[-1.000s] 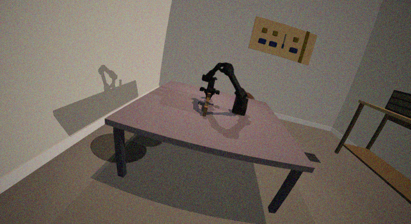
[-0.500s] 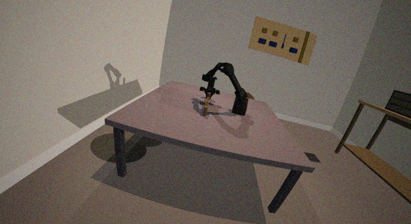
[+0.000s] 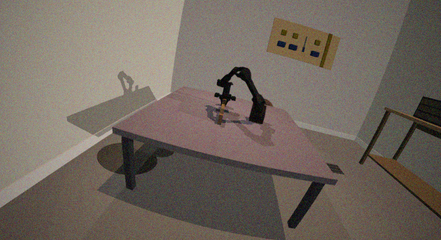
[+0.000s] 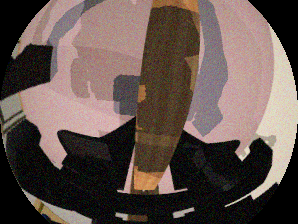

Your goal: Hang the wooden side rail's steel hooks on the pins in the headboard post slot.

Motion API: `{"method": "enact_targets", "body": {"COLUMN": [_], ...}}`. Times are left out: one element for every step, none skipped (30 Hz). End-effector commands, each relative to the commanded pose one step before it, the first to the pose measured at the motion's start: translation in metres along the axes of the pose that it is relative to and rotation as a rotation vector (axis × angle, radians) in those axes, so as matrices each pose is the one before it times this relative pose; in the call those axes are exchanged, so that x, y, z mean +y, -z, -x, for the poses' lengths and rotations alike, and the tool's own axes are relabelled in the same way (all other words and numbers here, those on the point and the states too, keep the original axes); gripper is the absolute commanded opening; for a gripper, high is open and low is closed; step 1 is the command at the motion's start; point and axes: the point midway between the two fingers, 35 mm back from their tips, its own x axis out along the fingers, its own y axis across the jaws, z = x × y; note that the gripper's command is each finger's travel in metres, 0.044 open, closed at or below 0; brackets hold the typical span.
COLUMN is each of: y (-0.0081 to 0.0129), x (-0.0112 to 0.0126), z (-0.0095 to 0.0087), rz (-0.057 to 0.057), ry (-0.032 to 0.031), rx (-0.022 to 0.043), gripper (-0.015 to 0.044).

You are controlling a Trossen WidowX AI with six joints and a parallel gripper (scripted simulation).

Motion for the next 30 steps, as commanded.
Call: {"method": "enact_targets", "body": {"y": [0.00085, 0.00000, 0.00000, 0.00000, 0.00000, 0.00000, 0.00000, 0.00000, 0.00000, 0.00000, 0.00000, 0.00000, 0.00000, 0.00000, 0.00000, 0.00000, 0.00000, 0.00000, 0.00000, 0.00000, 0.00000, 0.00000, 0.00000, 0.00000, 0.00000, 0.00000, 0.00000, 0.00000, 0.00000, 0.00000], "x": [-0.00247, 0.00000, 0.00000, 0.00000, 0.00000, 0.00000, 0.00000, 0.00000, 0.00000, 0.00000, 0.00000, 0.00000, 0.00000, 0.00000, 0.00000, 0.00000, 0.00000, 0.00000, 0.00000, 0.00000, 0.00000, 0.00000, 0.00000, 0.00000, 0.00000, 0.00000, 0.00000, 0.00000, 0.00000, 0.00000], "z": [0.00567, 0.00017, 0.00017, 0.00017, 0.00017, 0.00017, 0.00017, 0.00017, 0.00017, 0.00017, 0.00017, 0.00017, 0.00017, 0.00017, 0.00017, 0.00017, 0.00017, 0.00017, 0.00017, 0.00017, 0.00017, 0.00017, 0.00017, 0.00017, 0.00017, 0.00017, 0.00017, 0.00017, 0.00017, 0.00017], "rz": [0.0063, 0.0000, 0.0000, 0.0000, 0.0000, 0.0000, 0.0000, 0.0000, 0.0000, 0.0000, 0.0000, 0.0000, 0.0000, 0.0000, 0.0000, 0.0000, 0.0000, 0.0000, 0.0000, 0.0000, 0.0000, 0.0000, 0.0000, 0.0000, 0.0000, 0.0000, 0.0000, 0.0000, 0.0000, 0.0000], "ry": [0.01401, 0.00000, 0.00000, 0.00000, 0.00000, 0.00000, 0.00000, 0.00000, 0.00000, 0.00000, 0.00000, 0.00000, 0.00000, 0.00000, 0.00000, 0.00000, 0.00000, 0.00000, 0.00000, 0.00000, 0.00000, 0.00000, 0.00000, 0.00000, 0.00000, 0.00000, 0.00000, 0.00000, 0.00000, 0.00000], "rx": [0.00452, 0.00001, 0.00001, 0.00001, 0.00001, 0.00001, 0.00001, 0.00001, 0.00001, 0.00001, 0.00001, 0.00001, 0.00001, 0.00001, 0.00001, 0.00001, 0.00001, 0.00001, 0.00001, 0.00001, 0.00001, 0.00001, 0.00001, 0.00001, 0.00001, 0.00001, 0.00001, 0.00001, 0.00001, 0.00001], "gripper": [0.0000, 0.0000, 0.0000, 0.0000, 0.0000, 0.0000, 0.0000, 0.0000, 0.0000, 0.0000, 0.0000, 0.0000, 0.0000, 0.0000, 0.0000, 0.0000, 0.0000, 0.0000, 0.0000, 0.0000, 0.0000, 0.0000, 0.0000, 0.0000, 0.0000, 0.0000, 0.0000, 0.0000, 0.0000, 0.0000]}}
